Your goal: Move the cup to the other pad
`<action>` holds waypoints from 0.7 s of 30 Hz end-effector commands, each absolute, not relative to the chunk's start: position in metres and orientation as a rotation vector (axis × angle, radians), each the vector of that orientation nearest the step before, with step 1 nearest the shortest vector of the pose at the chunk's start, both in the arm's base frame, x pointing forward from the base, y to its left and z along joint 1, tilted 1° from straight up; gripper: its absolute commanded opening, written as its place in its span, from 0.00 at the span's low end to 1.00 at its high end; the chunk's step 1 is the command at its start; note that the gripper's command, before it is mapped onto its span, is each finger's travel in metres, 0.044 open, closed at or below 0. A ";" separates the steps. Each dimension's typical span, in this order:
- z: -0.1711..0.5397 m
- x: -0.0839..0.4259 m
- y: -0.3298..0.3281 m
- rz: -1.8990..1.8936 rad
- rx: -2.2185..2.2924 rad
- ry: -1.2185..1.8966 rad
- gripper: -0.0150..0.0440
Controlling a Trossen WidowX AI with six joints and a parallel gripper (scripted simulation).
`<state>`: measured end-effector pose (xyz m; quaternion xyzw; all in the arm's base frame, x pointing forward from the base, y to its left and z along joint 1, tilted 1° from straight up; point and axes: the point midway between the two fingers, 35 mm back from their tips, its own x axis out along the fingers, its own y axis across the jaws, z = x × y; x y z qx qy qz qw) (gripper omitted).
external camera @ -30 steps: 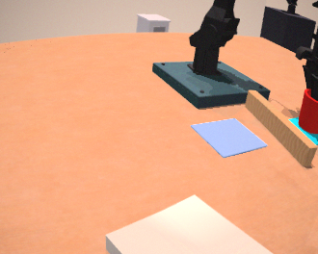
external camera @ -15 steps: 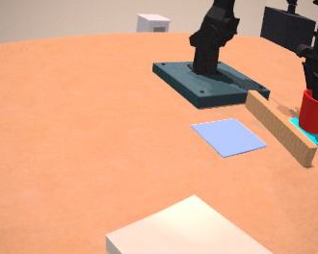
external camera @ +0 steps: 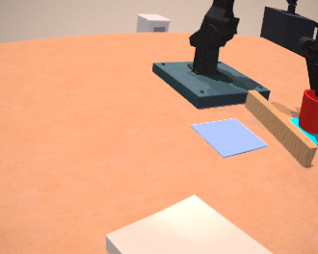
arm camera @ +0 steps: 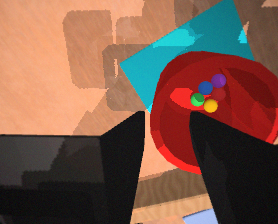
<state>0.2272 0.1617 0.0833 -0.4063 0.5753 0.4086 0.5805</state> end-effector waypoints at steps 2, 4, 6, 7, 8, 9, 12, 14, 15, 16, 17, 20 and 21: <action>0.091 0.228 0.162 0.956 -0.947 1.341 0.47; 0.093 0.228 0.162 0.956 -0.947 1.342 0.47; 0.096 0.228 0.162 0.956 -0.946 1.342 0.47; 0.097 0.228 0.162 0.956 -0.946 1.342 0.47; 0.098 0.228 0.162 0.956 -0.946 1.342 0.47; 0.100 0.228 0.162 0.956 -0.946 1.342 0.47; 0.104 0.227 0.161 0.956 -0.946 1.342 0.47; 0.106 0.227 0.161 0.956 -0.945 1.342 0.47; 0.107 0.227 0.161 0.956 -0.945 1.342 0.47; 0.108 0.227 0.160 0.956 -0.945 1.342 0.47; 0.104 0.227 0.160 0.952 -0.947 1.345 0.52; 0.104 0.227 0.160 0.952 -0.947 1.345 0.65; 0.104 0.227 0.160 0.952 -0.947 1.345 0.69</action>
